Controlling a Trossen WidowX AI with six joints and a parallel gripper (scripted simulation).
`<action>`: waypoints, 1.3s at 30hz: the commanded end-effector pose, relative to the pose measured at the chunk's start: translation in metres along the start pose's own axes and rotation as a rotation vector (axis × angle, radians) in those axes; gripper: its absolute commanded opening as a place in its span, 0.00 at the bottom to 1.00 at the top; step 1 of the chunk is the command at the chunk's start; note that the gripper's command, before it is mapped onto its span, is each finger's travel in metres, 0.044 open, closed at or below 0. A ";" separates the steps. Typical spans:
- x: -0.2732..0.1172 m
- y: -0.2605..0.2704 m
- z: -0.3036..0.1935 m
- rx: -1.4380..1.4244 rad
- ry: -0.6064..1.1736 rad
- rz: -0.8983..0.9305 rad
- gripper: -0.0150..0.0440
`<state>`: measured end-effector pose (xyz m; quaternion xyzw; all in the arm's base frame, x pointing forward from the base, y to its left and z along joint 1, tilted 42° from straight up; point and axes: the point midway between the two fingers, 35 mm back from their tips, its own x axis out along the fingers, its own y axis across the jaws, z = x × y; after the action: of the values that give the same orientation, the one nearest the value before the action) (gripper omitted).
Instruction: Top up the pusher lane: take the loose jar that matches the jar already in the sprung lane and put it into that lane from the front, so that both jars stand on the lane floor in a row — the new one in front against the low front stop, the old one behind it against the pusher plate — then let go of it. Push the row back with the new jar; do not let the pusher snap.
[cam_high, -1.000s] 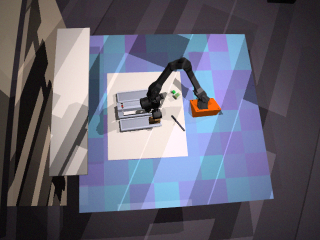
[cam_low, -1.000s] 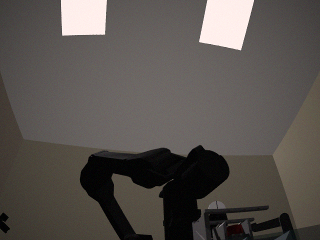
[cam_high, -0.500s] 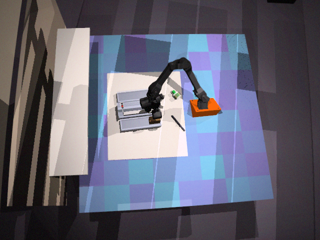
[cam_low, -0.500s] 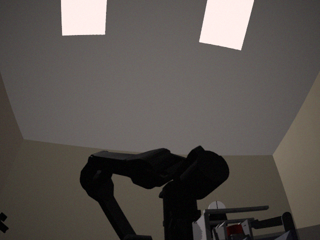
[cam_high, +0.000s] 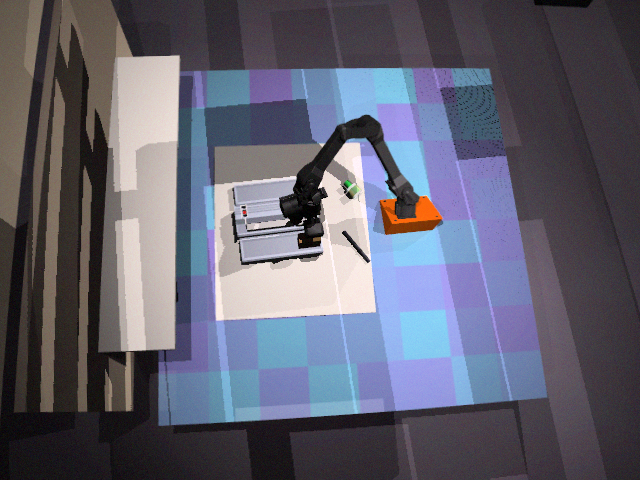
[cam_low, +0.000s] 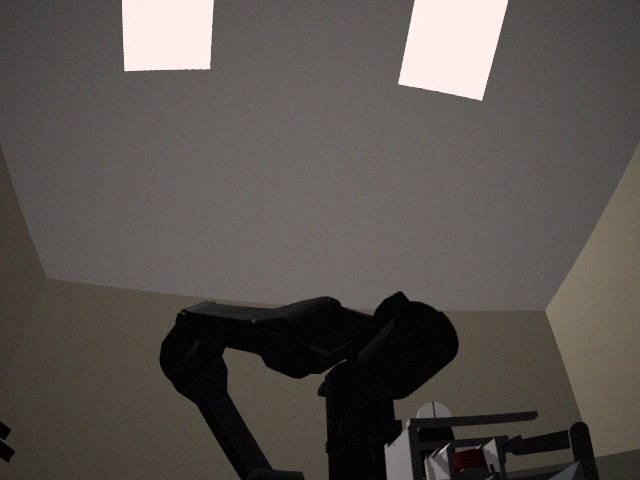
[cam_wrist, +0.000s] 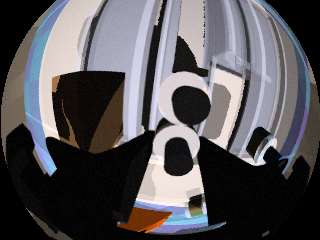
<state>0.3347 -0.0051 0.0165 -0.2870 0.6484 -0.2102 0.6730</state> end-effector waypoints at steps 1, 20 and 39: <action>0.002 -0.002 0.003 0.010 -0.010 -0.011 0.25; 0.003 -0.002 0.001 0.010 -0.010 -0.011 0.25; 0.003 -0.002 -0.002 0.010 -0.010 -0.011 0.25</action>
<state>0.3330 -0.0059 0.0151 -0.2881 0.6444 -0.2110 0.6762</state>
